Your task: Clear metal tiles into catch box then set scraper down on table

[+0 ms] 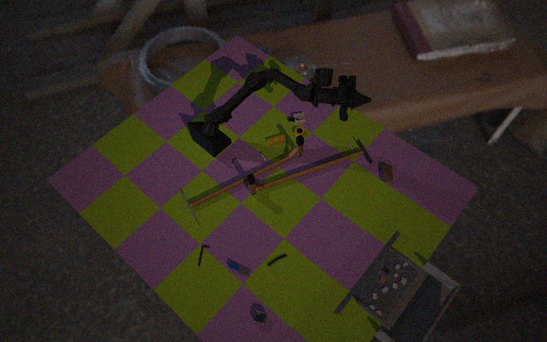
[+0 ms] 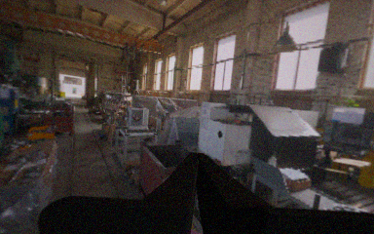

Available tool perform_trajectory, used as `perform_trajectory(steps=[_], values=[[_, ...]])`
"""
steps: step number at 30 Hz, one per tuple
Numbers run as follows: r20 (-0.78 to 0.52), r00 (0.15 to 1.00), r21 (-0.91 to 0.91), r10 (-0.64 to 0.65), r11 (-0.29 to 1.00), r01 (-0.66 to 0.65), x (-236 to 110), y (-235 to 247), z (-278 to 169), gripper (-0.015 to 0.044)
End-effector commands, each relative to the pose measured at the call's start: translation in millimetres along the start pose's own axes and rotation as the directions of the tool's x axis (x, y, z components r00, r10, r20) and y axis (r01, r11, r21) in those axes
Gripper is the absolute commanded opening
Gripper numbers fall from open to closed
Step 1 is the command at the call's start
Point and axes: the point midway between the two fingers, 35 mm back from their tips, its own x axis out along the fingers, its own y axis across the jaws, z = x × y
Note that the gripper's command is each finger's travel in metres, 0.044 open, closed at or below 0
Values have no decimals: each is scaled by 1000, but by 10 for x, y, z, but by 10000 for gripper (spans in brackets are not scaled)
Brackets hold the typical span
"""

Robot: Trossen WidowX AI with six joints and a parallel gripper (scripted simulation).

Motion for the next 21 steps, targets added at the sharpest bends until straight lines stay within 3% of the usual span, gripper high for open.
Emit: perform_trajectory(steps=[1,21], values=[[-42,999,-2,7,1000,-8,42,7,-187,0],[-219,973,9,67,998,-67,152,231,-1028,0]])
